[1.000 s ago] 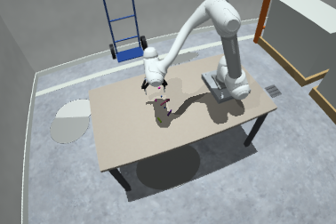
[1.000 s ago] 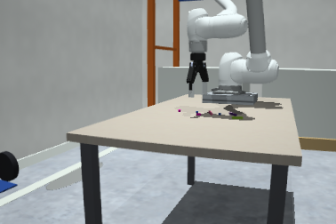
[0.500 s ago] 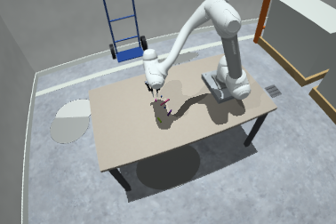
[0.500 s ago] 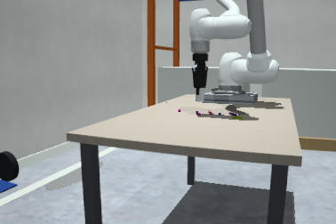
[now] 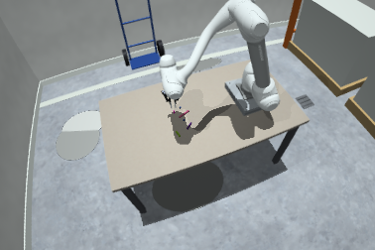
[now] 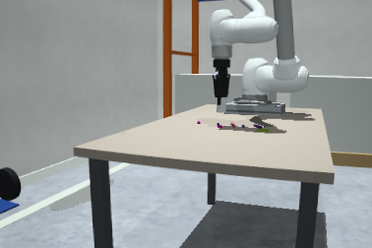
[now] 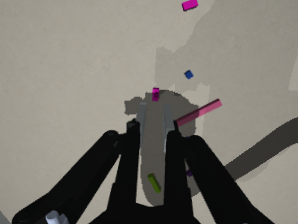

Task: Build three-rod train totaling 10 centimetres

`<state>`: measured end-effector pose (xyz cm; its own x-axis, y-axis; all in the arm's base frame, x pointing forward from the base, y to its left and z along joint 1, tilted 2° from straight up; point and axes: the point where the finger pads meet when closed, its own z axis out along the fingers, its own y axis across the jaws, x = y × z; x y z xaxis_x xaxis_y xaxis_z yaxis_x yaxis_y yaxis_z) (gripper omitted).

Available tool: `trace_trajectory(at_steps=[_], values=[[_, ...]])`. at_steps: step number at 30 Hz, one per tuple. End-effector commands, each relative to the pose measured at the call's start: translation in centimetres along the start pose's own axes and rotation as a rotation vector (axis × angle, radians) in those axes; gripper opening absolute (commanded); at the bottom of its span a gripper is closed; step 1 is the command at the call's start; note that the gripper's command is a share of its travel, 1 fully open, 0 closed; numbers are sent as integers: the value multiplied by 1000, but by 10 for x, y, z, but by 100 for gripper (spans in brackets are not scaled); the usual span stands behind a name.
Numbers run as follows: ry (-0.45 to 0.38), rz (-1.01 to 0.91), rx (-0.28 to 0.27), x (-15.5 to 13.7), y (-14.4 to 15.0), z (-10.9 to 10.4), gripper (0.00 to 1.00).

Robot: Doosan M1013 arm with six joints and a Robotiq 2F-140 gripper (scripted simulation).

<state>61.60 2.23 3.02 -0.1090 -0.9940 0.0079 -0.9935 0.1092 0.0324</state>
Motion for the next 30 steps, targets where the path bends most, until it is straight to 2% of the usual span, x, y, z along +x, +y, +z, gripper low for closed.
trace_trajectory(at_steps=[1, 16, 30], values=[[0, 0, 0, 0, 0, 0, 15], [0, 0, 0, 0, 0, 2, 15], [0, 0, 0, 0, 0, 14, 15]])
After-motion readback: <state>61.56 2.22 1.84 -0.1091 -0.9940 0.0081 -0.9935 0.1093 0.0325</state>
